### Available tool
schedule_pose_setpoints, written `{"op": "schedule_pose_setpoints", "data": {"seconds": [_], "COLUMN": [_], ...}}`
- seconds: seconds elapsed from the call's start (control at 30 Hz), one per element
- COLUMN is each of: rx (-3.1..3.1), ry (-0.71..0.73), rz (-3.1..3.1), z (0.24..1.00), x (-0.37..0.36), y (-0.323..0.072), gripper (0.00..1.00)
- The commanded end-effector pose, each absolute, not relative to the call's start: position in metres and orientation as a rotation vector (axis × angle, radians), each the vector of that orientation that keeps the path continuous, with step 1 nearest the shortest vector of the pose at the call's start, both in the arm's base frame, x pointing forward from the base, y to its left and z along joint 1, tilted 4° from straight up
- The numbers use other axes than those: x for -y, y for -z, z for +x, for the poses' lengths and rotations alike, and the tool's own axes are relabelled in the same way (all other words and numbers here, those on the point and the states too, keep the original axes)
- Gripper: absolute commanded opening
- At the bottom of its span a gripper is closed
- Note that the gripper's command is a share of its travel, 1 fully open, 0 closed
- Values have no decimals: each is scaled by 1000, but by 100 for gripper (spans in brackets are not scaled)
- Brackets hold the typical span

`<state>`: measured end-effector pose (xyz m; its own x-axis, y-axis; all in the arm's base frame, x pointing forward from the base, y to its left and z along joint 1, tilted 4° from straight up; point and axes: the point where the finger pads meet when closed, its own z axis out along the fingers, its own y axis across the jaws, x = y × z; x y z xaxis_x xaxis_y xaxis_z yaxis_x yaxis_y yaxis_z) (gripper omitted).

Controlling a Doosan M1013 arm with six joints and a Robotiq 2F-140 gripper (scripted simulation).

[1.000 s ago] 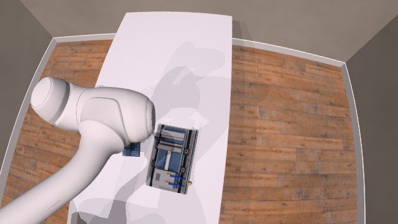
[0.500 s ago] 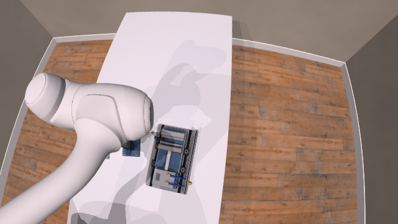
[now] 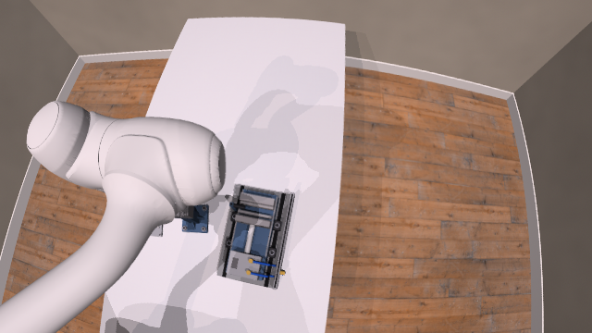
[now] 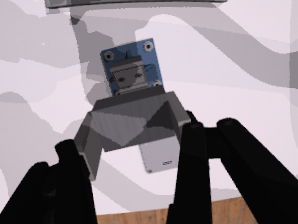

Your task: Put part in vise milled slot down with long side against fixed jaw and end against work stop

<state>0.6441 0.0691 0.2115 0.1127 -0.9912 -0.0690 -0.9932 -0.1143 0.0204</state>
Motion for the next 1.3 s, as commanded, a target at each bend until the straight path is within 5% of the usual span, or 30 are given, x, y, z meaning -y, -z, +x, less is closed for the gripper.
{"op": "schedule_pose_setpoints", "data": {"seconds": [0.0,1.27], "rx": [-2070,-2079], "ry": [-101,-59], "rz": [-2320,-2319], "z": [644,651], "x": [-69,-60], "y": [-214,-219], "gripper": [0,0]}}
